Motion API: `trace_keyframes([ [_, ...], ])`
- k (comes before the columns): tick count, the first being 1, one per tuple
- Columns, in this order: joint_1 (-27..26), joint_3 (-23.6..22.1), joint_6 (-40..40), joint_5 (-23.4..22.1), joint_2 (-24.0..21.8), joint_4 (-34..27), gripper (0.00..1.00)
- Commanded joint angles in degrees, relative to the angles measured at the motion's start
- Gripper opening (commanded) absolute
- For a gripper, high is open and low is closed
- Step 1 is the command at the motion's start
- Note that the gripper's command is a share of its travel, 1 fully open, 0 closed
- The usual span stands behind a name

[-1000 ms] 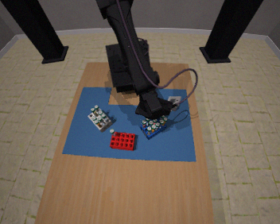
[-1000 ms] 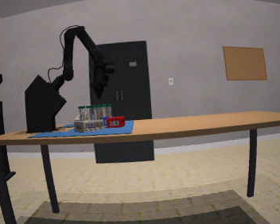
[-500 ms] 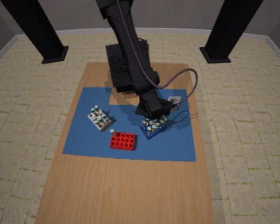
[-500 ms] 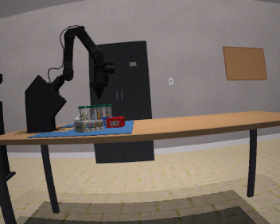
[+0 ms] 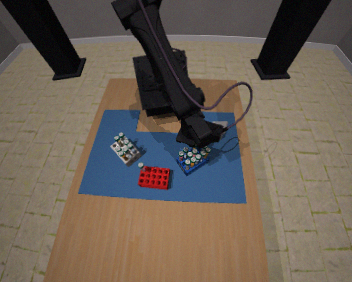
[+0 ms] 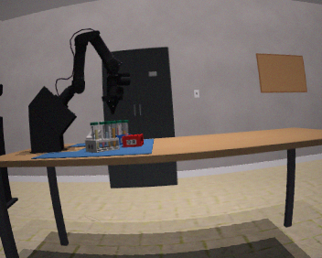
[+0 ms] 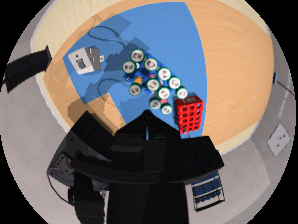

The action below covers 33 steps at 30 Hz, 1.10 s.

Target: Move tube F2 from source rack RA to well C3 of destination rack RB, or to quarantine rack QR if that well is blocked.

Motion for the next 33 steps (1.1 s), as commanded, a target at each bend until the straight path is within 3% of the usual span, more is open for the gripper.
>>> trace_keyframes([
  [1,2.8,1.6,3.7,3.4,0.8,0.3,0.00],
  [10,15.5,2.3,13.6,11.3,4.8,0.4,0.00],
  [33,16.2,2.6,14.4,12.2,3.9,0.1,0.00],
])
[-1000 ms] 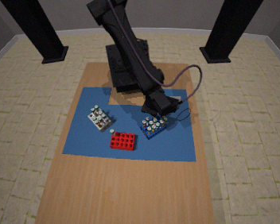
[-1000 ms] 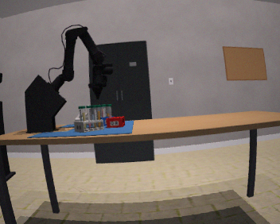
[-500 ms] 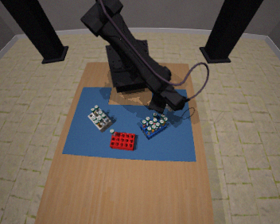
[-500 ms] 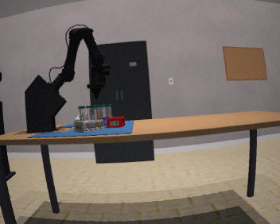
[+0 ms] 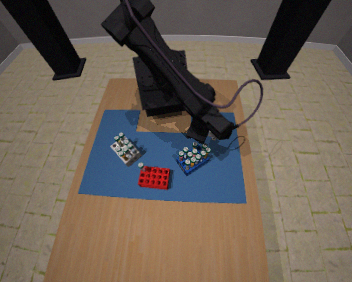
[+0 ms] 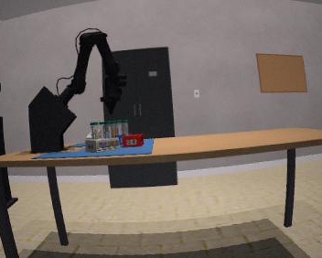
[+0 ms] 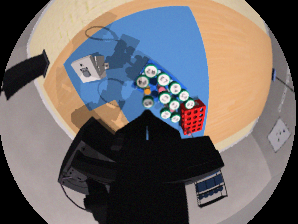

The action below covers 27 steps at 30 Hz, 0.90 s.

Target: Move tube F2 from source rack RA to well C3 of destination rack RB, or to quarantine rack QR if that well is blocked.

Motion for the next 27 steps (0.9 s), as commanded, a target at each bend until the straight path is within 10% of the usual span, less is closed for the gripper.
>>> trace_keyframes([
  [1,0.9,1.6,0.3,0.3,-1.1,0.1,0.00],
  [27,7.2,1.5,5.8,4.0,2.9,0.4,0.00],
])
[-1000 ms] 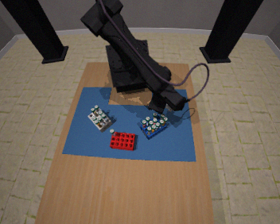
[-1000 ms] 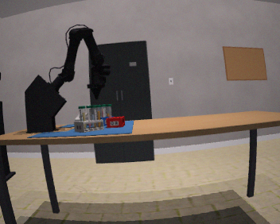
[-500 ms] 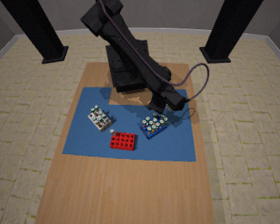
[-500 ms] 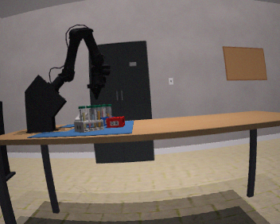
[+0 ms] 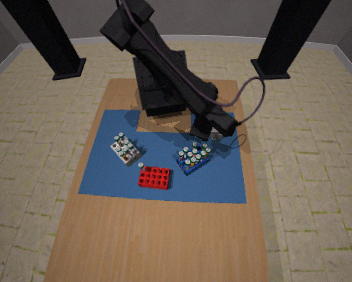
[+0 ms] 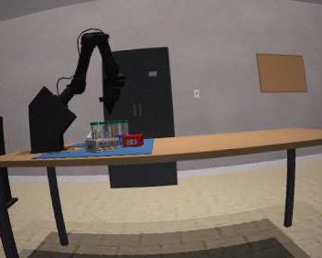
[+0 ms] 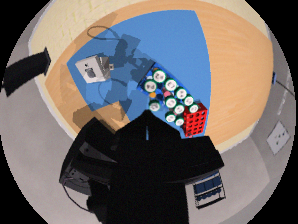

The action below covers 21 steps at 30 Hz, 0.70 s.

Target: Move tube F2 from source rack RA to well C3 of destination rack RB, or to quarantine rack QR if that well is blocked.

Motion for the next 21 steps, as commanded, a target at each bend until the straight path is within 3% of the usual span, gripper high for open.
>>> trace_keyframes([
  [1,4.2,1.6,4.5,2.8,2.0,0.4,0.00],
  [12,14.1,2.8,14.1,8.3,8.3,0.6,0.00],
  [21,14.4,3.2,14.7,8.7,6.9,0.3,0.00],
])
